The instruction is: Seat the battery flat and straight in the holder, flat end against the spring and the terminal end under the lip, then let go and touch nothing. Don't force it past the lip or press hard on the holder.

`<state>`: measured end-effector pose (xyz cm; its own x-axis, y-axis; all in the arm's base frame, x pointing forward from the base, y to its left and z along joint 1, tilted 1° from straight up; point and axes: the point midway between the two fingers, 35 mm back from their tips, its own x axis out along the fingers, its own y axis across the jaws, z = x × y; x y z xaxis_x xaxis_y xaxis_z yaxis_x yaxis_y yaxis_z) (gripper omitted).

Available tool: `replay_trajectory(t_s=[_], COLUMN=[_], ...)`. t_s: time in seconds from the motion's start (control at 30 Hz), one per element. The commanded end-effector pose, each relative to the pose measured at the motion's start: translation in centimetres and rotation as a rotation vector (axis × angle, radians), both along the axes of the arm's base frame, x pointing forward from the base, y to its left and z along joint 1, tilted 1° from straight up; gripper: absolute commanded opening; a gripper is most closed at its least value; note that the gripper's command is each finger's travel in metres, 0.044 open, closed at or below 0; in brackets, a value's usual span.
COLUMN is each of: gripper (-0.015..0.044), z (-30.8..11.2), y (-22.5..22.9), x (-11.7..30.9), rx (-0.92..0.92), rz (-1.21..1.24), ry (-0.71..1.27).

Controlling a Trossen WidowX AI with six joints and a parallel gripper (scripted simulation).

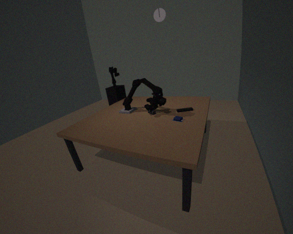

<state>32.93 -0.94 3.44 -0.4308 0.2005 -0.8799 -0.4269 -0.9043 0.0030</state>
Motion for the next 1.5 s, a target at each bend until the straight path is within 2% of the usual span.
replay_trajectory(t_s=[0.0,1.47], gripper=[0.0087,0.0087], z=[-0.08,-0.69], y=[-0.28,0.15], x=[0.41,-0.17], rx=[-0.014,-0.126], rz=[0.004,0.011], ry=[-0.027,-0.221])
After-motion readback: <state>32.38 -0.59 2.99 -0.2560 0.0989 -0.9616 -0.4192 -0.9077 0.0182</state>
